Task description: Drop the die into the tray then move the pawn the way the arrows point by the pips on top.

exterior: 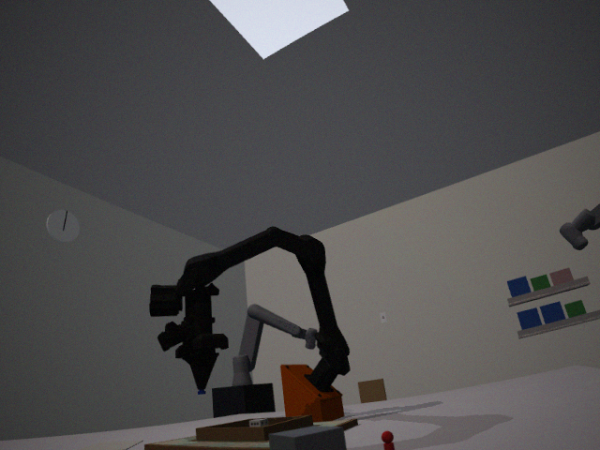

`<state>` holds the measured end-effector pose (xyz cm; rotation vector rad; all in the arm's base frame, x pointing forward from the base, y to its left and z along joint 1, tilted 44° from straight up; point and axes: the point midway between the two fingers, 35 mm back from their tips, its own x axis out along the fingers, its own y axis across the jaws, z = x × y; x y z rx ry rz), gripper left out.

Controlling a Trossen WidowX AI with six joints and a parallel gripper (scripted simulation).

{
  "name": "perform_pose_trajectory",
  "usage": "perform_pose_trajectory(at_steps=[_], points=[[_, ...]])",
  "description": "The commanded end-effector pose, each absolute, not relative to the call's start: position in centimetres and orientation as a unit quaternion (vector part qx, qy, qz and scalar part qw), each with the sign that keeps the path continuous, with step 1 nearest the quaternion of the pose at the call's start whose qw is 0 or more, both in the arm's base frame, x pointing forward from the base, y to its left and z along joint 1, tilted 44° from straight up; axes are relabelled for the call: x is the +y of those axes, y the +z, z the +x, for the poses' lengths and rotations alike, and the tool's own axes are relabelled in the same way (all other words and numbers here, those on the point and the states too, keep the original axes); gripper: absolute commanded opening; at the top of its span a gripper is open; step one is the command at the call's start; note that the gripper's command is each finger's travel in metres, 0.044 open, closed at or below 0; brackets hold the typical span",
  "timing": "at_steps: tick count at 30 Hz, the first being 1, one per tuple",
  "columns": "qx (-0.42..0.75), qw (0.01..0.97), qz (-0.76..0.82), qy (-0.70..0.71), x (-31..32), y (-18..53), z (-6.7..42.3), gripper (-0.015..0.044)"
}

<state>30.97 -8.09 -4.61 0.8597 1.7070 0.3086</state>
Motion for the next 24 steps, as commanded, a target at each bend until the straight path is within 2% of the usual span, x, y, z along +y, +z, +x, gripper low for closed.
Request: perform_pose_trajectory(at_steps=[1, 9, 24], points=[[0.723, 0.57, 0.367, 0.13, -9.9, -2.4, 31.3, 0.0], [0.723, 0.569, 0.37, 0.129, -10.5, -1.1, 31.5, 0.0], [0.722, 0.573, 0.368, 0.124, -2.1, 0.7, 36.4, 0.0]])
